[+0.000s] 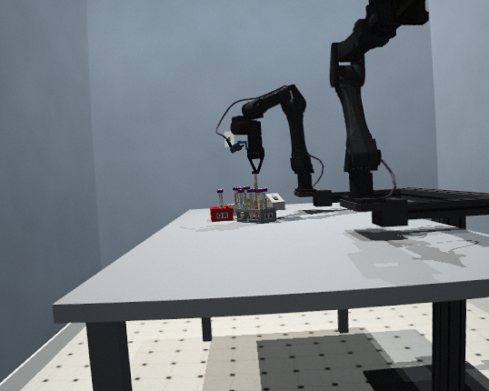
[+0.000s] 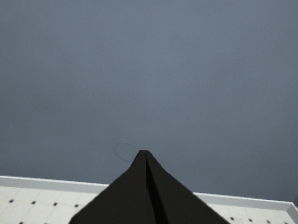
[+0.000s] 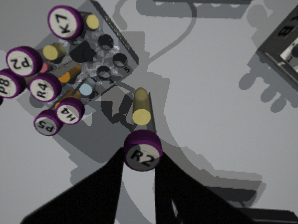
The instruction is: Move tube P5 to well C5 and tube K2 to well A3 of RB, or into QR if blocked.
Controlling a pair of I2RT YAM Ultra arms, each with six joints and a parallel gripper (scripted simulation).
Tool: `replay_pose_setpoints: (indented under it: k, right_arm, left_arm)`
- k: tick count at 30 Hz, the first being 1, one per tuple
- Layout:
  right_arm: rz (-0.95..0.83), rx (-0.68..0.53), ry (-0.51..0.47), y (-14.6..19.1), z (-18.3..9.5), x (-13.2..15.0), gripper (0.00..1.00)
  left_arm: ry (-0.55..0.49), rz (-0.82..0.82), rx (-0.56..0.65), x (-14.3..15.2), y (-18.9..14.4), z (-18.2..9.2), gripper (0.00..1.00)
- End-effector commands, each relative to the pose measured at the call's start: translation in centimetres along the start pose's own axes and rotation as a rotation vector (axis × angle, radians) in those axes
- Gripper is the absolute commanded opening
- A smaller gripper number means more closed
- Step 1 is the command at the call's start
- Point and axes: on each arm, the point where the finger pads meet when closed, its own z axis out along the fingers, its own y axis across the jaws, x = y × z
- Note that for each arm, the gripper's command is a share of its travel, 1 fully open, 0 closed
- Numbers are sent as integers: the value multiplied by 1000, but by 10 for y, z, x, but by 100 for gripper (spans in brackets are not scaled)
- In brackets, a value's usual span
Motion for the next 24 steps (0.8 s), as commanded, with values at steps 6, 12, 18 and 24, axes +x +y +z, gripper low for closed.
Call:
replay_pose_setpoints:
  k: [6, 12, 18, 24]
  right_arm:
    - [4, -9, -19, 16, -10, -12, 0]
    - [4, -9, -19, 21, -10, -16, 0]
    - [5, -9, -19, 28, -10, -23, 0]
    - [4, -9, -19, 35, -11, -28, 0]
  left_arm:
    - [-59, 6, 0, -26, 2, -11, 0]
    - [-59, 6, 0, -26, 2, -11, 0]
    - [-59, 6, 0, -26, 2, -11, 0]
    - [-59, 6, 0, -26, 2, -11, 0]
